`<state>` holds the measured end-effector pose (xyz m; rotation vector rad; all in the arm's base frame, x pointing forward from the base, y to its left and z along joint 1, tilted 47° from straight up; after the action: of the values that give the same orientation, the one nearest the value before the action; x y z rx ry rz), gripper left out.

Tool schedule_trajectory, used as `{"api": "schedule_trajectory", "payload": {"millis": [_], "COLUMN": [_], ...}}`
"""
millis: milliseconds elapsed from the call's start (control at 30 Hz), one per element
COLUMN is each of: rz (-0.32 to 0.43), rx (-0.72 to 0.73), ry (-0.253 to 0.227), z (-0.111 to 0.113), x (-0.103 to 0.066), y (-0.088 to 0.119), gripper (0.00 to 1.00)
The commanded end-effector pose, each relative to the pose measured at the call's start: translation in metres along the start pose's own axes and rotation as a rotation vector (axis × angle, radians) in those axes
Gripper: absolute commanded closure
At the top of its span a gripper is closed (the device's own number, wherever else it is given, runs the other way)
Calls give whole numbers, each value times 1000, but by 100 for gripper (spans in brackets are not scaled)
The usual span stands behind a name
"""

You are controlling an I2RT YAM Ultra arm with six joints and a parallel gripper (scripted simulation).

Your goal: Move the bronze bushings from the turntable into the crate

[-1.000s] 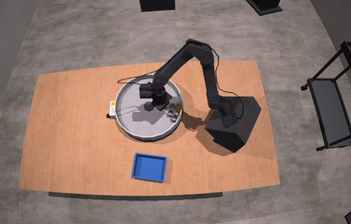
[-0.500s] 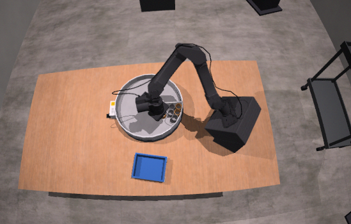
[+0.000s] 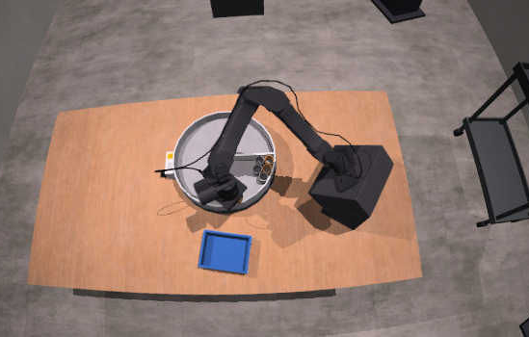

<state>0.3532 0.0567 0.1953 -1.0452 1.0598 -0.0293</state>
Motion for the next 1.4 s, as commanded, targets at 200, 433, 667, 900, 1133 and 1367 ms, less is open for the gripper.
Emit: {"api": "schedule_trajectory", "payload": {"millis": [200,433,667,900,1133,1367], "rz": [-27,-27,-27,-27,-27,-27], "rx": [44,43,43,43,43,43], "ry": [3,2,1,0,-1,-1], "z": [58,103,128,153,170,178], "x": [-11,-11,-11,-11,-11,-11], "y": [16,35,46,57,64,68], "gripper": [100,100,100,100,100,100]}}
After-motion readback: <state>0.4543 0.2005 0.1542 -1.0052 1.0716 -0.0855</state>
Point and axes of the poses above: the point where the finger pads meet when closed, its own x axis out along the fingers, its own z axis across the jaws, y = z × x, the point moved 4 cm from there along -x, back along the fingers, and after that the axes turned 3 degrees about -x, right-handed, at the moved point
